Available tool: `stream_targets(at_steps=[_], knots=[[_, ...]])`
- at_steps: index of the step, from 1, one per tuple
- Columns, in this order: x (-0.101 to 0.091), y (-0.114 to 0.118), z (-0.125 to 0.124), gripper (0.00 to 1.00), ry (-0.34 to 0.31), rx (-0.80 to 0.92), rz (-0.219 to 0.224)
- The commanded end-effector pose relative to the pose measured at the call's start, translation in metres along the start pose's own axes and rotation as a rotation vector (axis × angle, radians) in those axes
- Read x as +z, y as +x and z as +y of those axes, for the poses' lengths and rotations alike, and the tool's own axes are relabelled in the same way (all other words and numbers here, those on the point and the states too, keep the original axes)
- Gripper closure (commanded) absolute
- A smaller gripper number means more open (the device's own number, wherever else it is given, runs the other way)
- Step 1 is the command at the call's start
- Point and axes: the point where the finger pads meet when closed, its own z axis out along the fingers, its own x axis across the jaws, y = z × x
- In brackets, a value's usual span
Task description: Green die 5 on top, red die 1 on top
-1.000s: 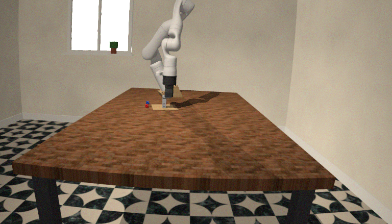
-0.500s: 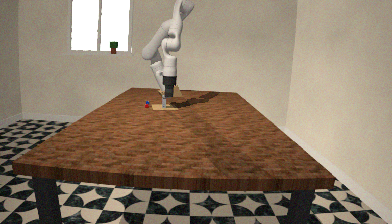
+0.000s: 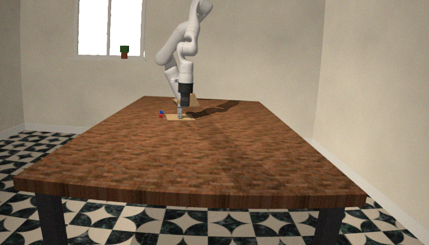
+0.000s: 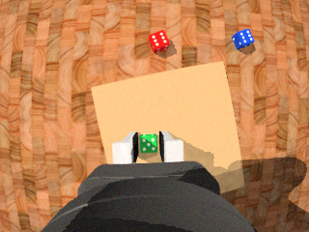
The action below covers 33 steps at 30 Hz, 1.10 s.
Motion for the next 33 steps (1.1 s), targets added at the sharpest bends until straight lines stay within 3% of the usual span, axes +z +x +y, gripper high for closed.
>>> stream_targets(at_steps=[1, 5, 24, 33], knots=[[-0.001, 0.000, 0.000, 0.48, -0.001, 0.000, -0.001], [-0.001, 0.000, 0.000, 0.36, -0.001, 0.000, -0.001], [-0.008, 0.000, 0.000, 0.36, -0.001, 0.000, -0.001], [-0.051, 0.000, 0.000, 0.36, -0.001, 0.000, -0.001]])
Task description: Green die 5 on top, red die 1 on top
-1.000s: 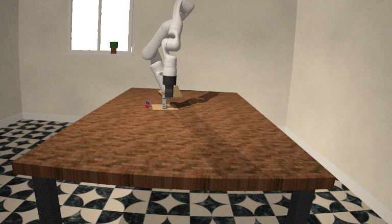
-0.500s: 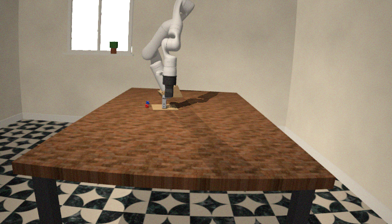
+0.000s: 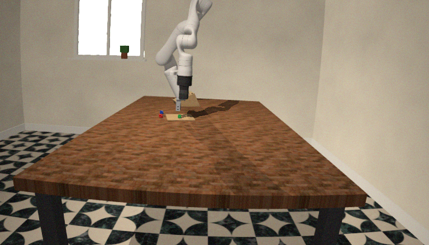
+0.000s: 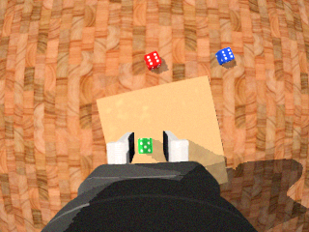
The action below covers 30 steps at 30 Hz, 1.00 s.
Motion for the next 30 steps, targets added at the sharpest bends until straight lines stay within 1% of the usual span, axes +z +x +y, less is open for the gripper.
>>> stream_targets(at_steps=[1, 6, 8, 12, 16, 17, 30], knots=[[-0.021, -0.004, 0.009, 0.36, -0.014, -0.013, -0.018], [-0.044, -0.003, 0.008, 0.36, -0.014, -0.013, -0.018], [-0.044, -0.003, 0.008, 0.36, -0.014, -0.013, -0.018], [-0.053, -0.003, 0.008, 0.36, -0.014, -0.013, -0.018], [-0.054, -0.003, 0.008, 0.36, -0.014, -0.013, -0.018], [-0.054, -0.003, 0.008, 0.00, -0.014, -0.013, -0.018], [-0.054, -0.003, 0.008, 0.00, -0.014, -0.013, -0.018]])
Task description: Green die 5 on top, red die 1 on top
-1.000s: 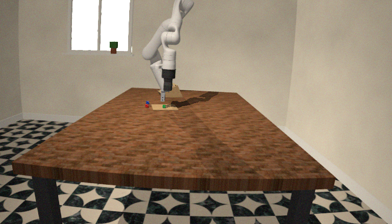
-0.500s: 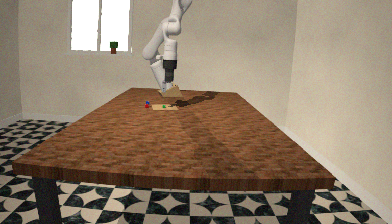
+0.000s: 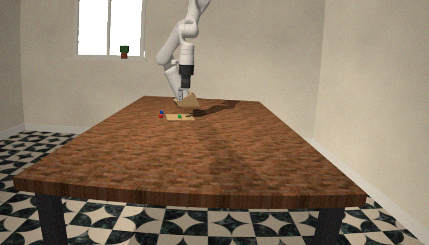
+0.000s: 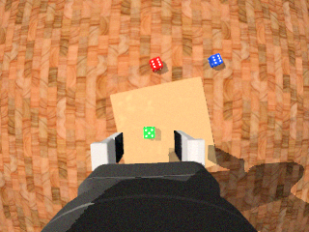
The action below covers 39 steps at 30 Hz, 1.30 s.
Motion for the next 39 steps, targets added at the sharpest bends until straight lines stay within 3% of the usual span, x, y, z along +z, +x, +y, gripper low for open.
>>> stream_targets(at_steps=[1, 12, 16, 27, 29, 39], knots=[[-0.001, 0.000, 0.000, 0.00, -0.001, 0.000, -0.001], [0.000, 0.000, -0.001, 0.00, -0.001, 0.014, -0.001], [0.002, 0.001, -0.009, 0.00, -0.001, 0.093, 0.003], [0.013, 0.008, -0.059, 0.00, 0.001, 0.669, 0.014], [0.013, 0.008, -0.059, 0.00, 0.001, 0.669, 0.014], [0.020, 0.010, -0.094, 0.00, -0.001, 1.138, 0.002]])
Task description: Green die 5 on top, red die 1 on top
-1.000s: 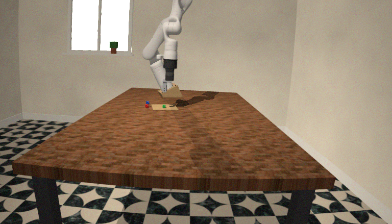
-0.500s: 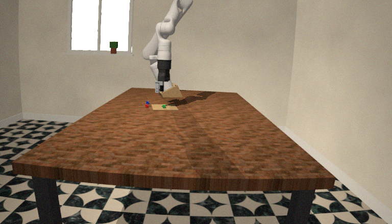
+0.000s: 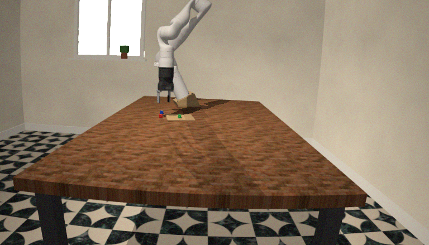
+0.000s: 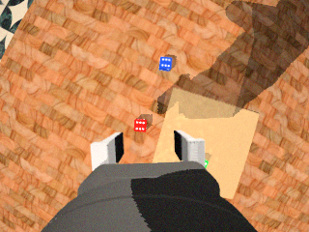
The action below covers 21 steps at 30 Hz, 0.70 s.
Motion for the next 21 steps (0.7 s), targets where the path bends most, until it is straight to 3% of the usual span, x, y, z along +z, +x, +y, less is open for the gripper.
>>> stream_targets(at_steps=[1, 9, 10, 21], knots=[[0.0038, -0.0088, -0.0065, 0.00, 0.010, 0.068, -0.004], [0.0042, -0.0115, -0.0080, 0.00, 0.009, 0.109, -0.006], [0.0042, -0.0115, -0.0080, 0.36, 0.009, 0.109, -0.006], [0.0042, -0.0115, -0.0080, 0.36, 0.009, 0.109, -0.006]])
